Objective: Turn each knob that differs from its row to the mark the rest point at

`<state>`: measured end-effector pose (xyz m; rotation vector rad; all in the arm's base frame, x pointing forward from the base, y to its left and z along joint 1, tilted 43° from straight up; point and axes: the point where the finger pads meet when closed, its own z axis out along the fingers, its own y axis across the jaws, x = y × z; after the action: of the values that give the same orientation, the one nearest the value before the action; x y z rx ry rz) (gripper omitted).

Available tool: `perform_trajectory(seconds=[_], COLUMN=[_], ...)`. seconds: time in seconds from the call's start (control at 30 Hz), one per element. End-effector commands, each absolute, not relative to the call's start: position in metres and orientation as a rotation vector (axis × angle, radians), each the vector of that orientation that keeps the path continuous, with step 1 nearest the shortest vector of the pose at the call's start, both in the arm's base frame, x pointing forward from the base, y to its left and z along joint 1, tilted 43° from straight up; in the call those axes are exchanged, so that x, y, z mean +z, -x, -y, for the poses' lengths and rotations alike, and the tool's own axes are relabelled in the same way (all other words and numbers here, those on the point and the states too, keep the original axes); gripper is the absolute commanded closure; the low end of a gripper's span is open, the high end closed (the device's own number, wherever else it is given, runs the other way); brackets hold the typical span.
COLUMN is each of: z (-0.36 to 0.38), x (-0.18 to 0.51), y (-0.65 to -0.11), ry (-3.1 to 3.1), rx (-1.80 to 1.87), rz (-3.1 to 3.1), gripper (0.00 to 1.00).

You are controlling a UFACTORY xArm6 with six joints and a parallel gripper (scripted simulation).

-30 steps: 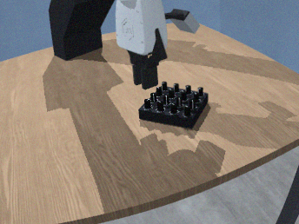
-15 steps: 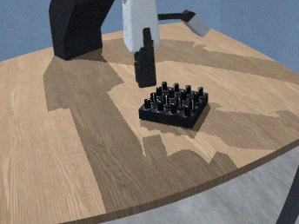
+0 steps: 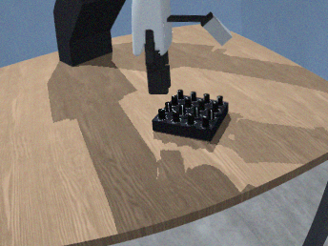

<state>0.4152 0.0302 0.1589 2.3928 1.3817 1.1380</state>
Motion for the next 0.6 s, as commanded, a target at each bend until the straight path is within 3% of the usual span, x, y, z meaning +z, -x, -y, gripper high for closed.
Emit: perform_trajectory(seconds=[0.0, 0.57], z=[-0.0299, -0.0292], x=[0.1603, 0.1625], y=[-0.4151, -0.4133], ry=[-2.518, -2.875], rx=[1.125, 1.185], rz=[-1.313, -0.797], gripper=[0.81, 0.81])
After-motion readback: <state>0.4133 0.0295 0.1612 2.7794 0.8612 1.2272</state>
